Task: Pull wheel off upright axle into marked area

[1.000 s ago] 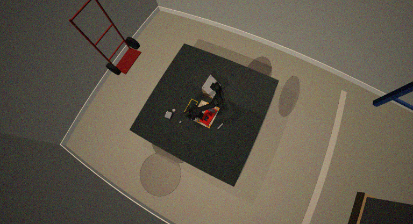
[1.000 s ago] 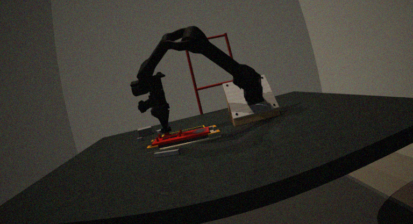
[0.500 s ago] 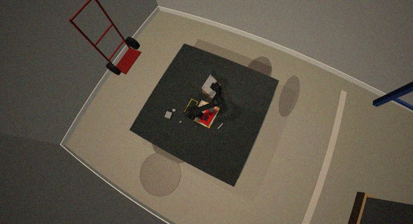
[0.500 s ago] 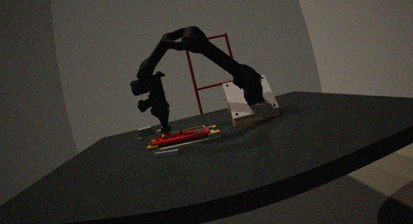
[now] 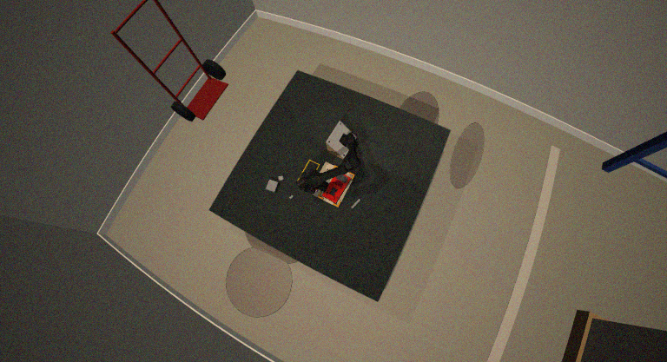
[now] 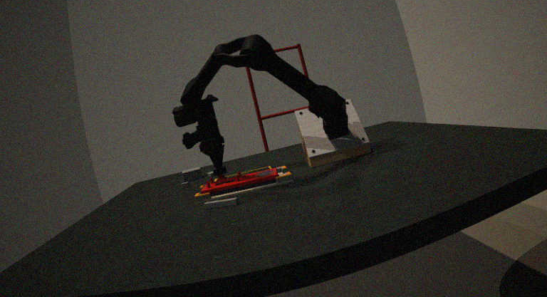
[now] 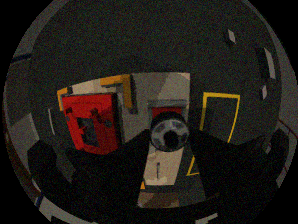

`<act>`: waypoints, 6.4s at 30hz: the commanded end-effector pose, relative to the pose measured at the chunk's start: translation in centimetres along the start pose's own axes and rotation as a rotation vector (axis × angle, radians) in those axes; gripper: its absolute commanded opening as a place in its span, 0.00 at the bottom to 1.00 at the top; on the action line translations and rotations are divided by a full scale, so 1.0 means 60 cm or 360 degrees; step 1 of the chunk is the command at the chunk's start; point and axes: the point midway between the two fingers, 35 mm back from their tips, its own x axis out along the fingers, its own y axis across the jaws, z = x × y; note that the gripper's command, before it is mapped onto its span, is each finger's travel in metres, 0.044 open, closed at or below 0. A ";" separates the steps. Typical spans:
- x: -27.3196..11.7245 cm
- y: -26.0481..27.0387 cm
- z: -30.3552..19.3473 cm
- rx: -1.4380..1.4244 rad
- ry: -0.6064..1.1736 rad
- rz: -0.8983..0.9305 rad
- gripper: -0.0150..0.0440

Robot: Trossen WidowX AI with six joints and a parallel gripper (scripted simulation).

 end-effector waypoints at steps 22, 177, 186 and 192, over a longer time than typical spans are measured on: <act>-0.022 -0.001 0.000 0.0008 -0.0012 -0.0001 0.25; -0.054 -0.165 -0.102 0.0017 -0.0017 -0.0009 0.25; 0.038 -0.165 -0.101 0.0016 -0.0018 -0.0006 0.25; 0.062 -0.163 -0.103 0.0015 -0.0018 -0.0003 0.25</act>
